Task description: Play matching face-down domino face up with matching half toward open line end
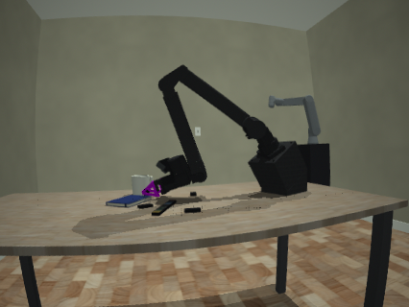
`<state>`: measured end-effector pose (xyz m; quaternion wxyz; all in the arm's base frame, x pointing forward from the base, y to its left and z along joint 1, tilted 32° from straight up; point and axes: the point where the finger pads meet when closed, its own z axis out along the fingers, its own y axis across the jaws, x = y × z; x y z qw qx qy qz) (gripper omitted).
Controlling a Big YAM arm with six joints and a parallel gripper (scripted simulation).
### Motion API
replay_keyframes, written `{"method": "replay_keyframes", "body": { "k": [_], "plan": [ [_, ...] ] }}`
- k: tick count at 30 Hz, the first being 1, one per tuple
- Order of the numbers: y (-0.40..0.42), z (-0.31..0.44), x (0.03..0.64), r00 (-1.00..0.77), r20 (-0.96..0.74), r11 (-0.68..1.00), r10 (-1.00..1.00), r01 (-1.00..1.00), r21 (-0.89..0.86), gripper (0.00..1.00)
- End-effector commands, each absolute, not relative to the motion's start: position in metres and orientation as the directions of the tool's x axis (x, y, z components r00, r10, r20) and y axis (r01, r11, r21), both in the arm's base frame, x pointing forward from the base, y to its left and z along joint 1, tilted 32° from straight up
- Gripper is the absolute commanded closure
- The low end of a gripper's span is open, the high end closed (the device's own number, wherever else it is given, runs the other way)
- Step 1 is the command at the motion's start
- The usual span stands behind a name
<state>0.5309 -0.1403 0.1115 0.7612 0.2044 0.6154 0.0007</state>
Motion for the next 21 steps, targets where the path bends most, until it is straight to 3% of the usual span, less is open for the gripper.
{"method": "replay_keyframes", "body": {
  "k": [1, 21],
  "plan": [
    [-0.1411, 0.1143, 0.5305, 0.248, -0.936, 0.916, 0.251, 0.250, 0.312, 0.28],
    [-0.1409, 0.1146, 0.5290, 0.261, -0.934, 0.918, 0.245, 0.246, 0.310, 0.28]
  ]
}}
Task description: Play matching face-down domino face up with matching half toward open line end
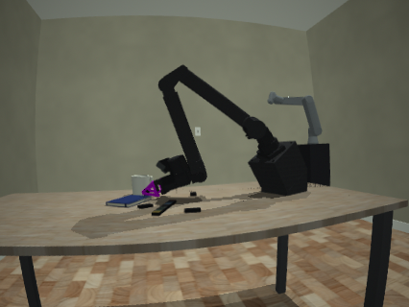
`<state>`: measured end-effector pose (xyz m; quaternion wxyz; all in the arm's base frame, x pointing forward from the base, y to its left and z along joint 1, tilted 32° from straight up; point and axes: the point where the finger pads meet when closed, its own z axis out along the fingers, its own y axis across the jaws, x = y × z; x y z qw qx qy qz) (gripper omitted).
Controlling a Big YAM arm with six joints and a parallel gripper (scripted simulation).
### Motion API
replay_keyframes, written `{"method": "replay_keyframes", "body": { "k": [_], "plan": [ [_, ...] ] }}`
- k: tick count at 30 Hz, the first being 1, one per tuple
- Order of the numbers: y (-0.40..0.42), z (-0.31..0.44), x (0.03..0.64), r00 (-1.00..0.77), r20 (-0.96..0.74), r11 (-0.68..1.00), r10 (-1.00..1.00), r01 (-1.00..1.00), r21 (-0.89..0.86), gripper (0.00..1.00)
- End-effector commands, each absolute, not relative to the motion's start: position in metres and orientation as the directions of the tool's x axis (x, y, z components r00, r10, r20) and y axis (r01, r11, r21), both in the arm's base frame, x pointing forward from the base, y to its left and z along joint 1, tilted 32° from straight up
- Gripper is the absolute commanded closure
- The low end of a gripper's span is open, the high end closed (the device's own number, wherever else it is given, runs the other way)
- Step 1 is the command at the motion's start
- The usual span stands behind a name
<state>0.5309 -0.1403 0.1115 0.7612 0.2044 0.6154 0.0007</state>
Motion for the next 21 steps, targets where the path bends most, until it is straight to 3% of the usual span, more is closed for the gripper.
{"method": "replay_keyframes", "body": {
  "k": [1, 21],
  "plan": [
    [-0.1408, 0.1147, 0.5285, 0.265, -0.933, 0.919, 0.243, 0.245, 0.309, 0.28],
    [-0.1406, 0.1151, 0.5271, 0.277, -0.931, 0.921, 0.237, 0.240, 0.306, 0.28]
  ]
}}
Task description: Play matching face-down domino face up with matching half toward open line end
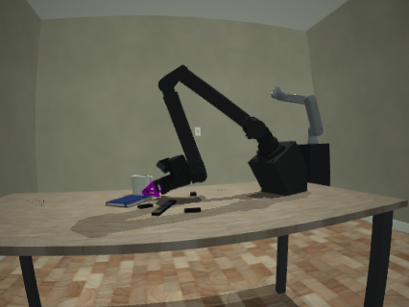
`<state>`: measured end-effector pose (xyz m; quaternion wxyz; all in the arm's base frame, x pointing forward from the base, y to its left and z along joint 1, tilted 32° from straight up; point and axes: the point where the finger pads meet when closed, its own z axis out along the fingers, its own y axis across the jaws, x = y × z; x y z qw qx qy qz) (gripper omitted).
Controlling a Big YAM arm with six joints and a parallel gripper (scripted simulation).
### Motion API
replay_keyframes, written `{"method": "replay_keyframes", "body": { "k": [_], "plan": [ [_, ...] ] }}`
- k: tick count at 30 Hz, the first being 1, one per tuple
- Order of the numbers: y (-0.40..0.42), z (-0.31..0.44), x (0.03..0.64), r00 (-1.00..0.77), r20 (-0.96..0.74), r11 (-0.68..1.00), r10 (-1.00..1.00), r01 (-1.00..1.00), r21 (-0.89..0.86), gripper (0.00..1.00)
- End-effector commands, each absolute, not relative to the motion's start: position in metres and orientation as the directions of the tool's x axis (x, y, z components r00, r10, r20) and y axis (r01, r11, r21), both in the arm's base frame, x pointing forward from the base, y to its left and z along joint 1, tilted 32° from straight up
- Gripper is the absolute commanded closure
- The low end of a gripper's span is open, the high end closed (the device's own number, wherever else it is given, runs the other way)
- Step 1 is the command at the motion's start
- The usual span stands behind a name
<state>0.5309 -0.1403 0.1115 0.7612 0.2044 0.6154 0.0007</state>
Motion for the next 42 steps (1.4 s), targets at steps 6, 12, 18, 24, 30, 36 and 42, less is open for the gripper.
{"method": "replay_keyframes", "body": {
  "k": [6, 12, 18, 24, 30, 36, 42],
  "plan": [
    [-0.1404, 0.1154, 0.5256, 0.290, -0.929, 0.923, 0.231, 0.236, 0.303, 0.28],
    [-0.1410, 0.1145, 0.5295, 0.257, -0.934, 0.918, 0.247, 0.247, 0.310, 0.28],
    [-0.1405, 0.1152, 0.5266, 0.282, -0.930, 0.922, 0.235, 0.239, 0.305, 0.28],
    [-0.1404, 0.1154, 0.5256, 0.290, -0.929, 0.923, 0.231, 0.236, 0.303, 0.28],
    [-0.1409, 0.1146, 0.5290, 0.261, -0.934, 0.918, 0.245, 0.246, 0.310, 0.28],
    [-0.1404, 0.1153, 0.5261, 0.286, -0.930, 0.923, 0.233, 0.238, 0.304, 0.28],
    [-0.1404, 0.1154, 0.5256, 0.290, -0.929, 0.923, 0.231, 0.236, 0.303, 0.28]
  ]
}}
